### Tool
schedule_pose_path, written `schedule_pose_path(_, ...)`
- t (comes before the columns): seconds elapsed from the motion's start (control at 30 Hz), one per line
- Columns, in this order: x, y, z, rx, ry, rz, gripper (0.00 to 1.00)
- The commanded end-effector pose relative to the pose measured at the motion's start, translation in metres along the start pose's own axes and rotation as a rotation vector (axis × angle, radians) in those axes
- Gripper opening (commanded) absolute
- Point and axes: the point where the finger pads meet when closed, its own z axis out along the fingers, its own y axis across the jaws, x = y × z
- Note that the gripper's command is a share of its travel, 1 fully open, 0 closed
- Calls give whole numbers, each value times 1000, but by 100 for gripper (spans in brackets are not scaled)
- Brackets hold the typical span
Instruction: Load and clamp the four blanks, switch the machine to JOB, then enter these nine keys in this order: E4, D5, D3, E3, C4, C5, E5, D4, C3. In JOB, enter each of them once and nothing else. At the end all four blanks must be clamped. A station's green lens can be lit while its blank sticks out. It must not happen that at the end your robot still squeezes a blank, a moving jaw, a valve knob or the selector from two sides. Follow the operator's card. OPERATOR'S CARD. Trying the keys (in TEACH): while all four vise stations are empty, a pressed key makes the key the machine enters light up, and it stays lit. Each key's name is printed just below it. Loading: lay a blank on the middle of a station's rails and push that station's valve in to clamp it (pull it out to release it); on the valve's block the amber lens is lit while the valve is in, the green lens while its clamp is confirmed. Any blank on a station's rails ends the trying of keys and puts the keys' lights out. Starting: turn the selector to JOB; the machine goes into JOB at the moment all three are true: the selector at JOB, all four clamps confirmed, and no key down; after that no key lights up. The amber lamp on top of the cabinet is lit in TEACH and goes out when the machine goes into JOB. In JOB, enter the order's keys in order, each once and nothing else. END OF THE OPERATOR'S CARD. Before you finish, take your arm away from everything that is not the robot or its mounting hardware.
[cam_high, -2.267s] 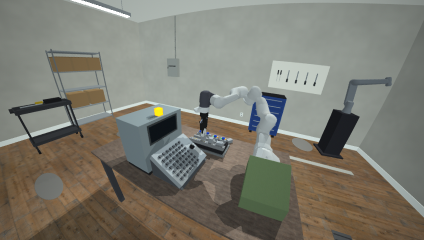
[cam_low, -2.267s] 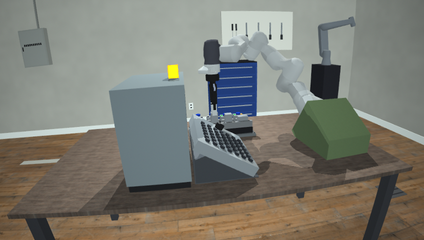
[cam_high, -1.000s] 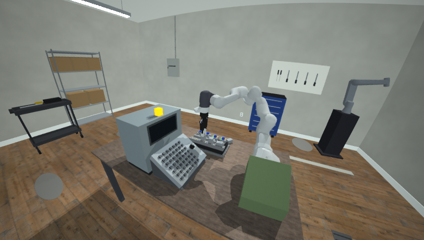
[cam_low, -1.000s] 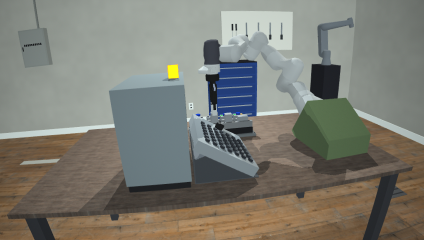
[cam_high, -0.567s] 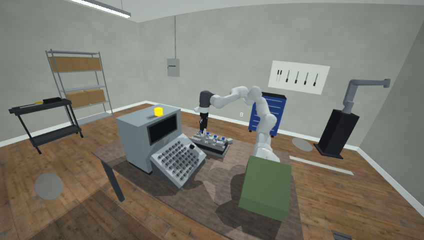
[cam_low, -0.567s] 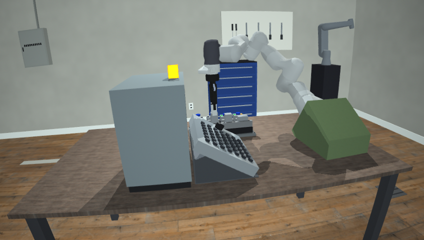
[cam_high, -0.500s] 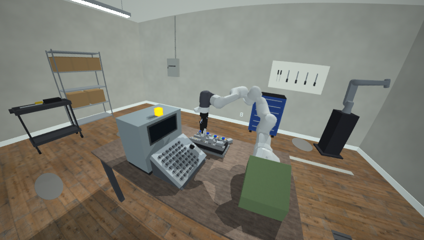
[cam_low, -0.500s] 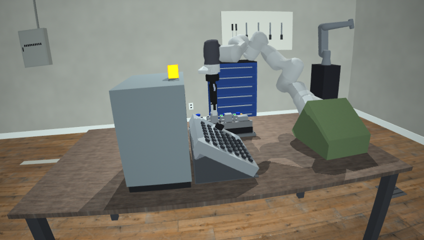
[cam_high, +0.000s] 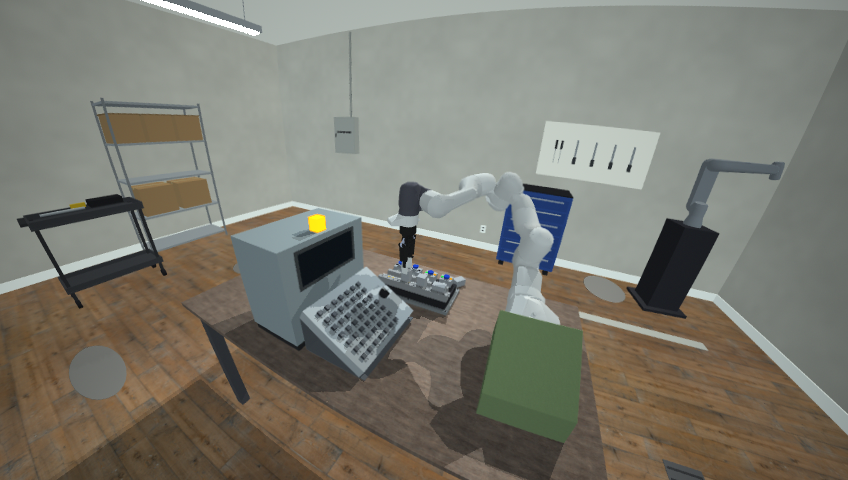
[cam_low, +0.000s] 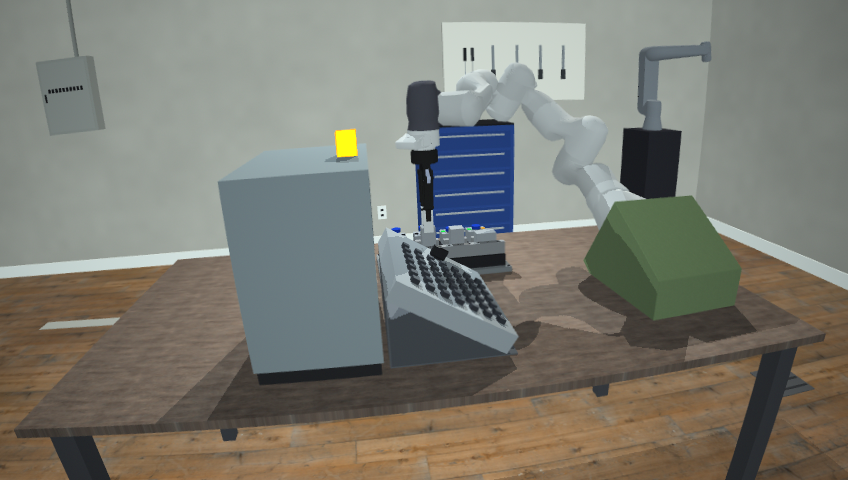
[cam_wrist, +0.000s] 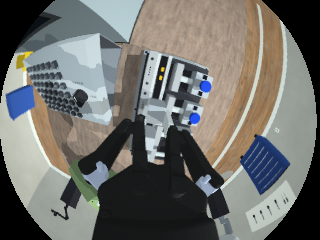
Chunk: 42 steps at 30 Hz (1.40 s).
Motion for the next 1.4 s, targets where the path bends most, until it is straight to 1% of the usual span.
schedule_pose_path(0.0,2,-1,2,1,6,4,0)
schedule_pose_path(0.53,2,-1,7,1,6,4,0)
schedule_pose_path(1.37,2,-1,8,1,6,4,0)
